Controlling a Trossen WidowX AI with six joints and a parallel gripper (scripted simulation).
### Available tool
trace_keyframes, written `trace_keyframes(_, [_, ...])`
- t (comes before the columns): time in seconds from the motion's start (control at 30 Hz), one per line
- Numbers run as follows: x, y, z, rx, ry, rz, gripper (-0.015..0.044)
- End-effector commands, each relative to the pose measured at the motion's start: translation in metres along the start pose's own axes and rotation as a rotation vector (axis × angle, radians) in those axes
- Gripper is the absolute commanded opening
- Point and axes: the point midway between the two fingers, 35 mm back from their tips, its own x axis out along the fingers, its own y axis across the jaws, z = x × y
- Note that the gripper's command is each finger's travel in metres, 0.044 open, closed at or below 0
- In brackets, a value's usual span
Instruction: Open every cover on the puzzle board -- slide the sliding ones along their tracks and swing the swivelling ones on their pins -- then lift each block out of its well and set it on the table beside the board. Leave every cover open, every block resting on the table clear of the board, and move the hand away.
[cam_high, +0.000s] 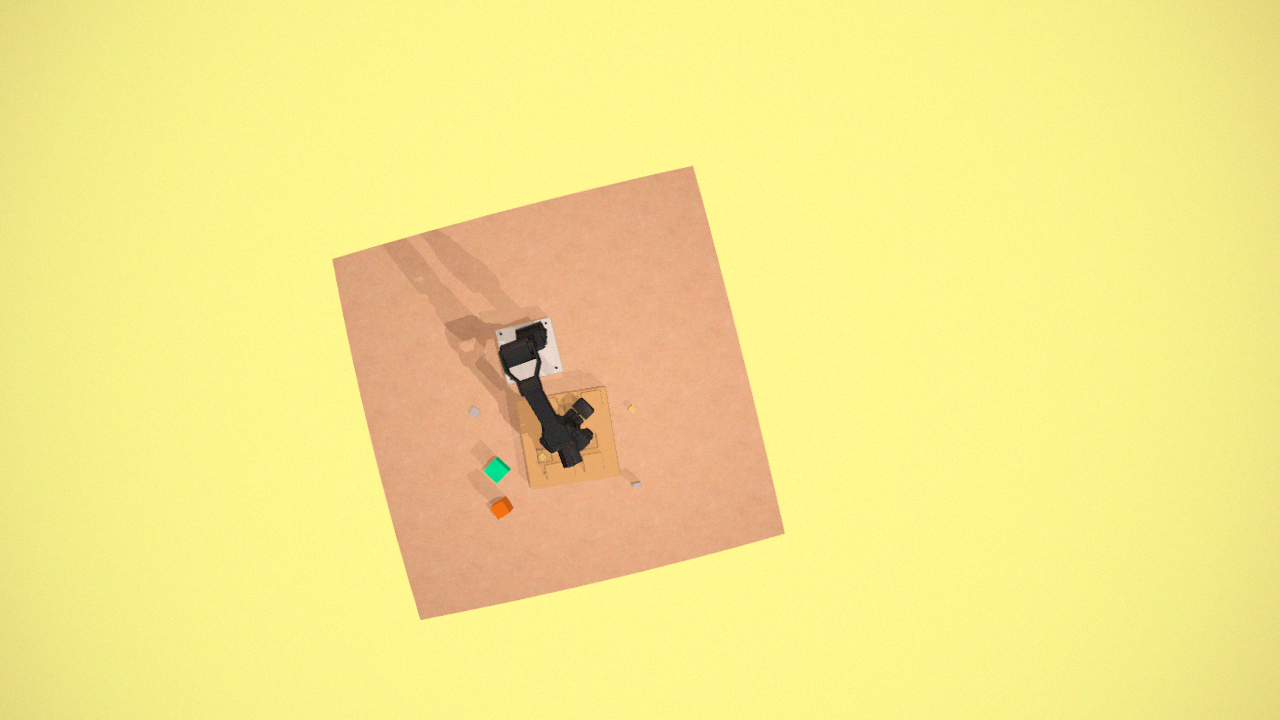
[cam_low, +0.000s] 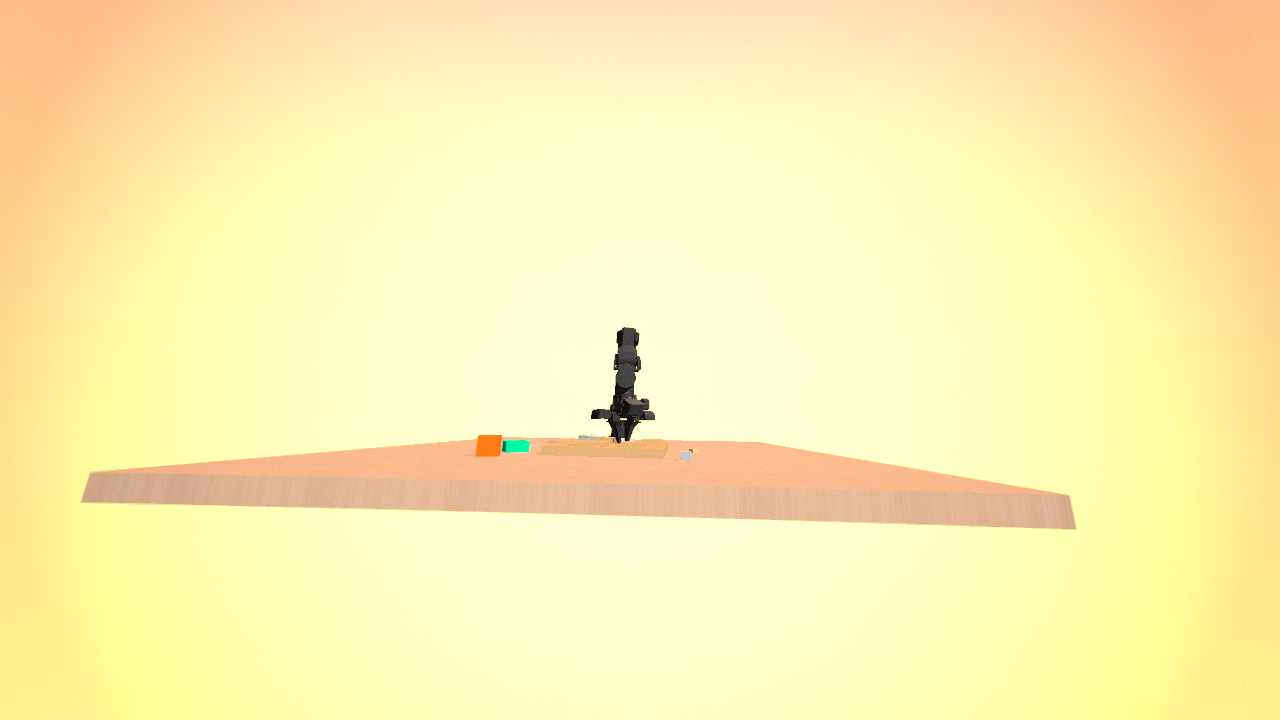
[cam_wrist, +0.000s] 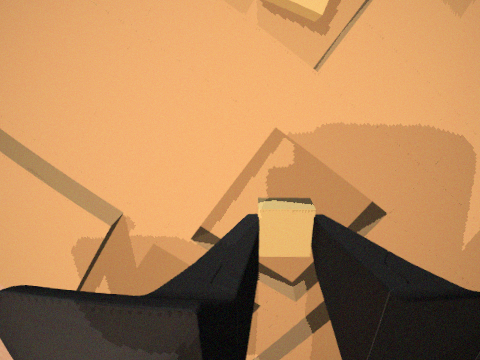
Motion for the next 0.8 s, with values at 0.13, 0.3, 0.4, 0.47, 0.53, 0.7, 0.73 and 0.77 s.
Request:
trace_keyframes(0.13, [-0.001, 0.000, 0.000, 0.000, -0.001, 0.000, 0.0080])
trace_keyframes(0.3, [-0.007, 0.000, 0.001, 0.001, 0.000, 0.000, 0.0080])
trace_keyframes(0.4, [-0.011, 0.000, 0.001, 0.001, 0.000, 0.001, 0.0080])
trace_keyframes(0.47, [-0.014, 0.000, 0.001, 0.001, 0.001, 0.001, 0.0080])
trace_keyframes(0.53, [-0.017, 0.000, 0.001, 0.002, 0.001, 0.001, 0.0080])
trace_keyframes(0.7, [-0.023, 0.000, 0.001, 0.003, 0.002, 0.002, 0.0080])
trace_keyframes(0.73, [-0.024, 0.000, 0.001, 0.003, 0.002, 0.002, 0.0080])
trace_keyframes(0.77, [-0.026, 0.000, 0.001, 0.003, 0.002, 0.002, 0.0080])
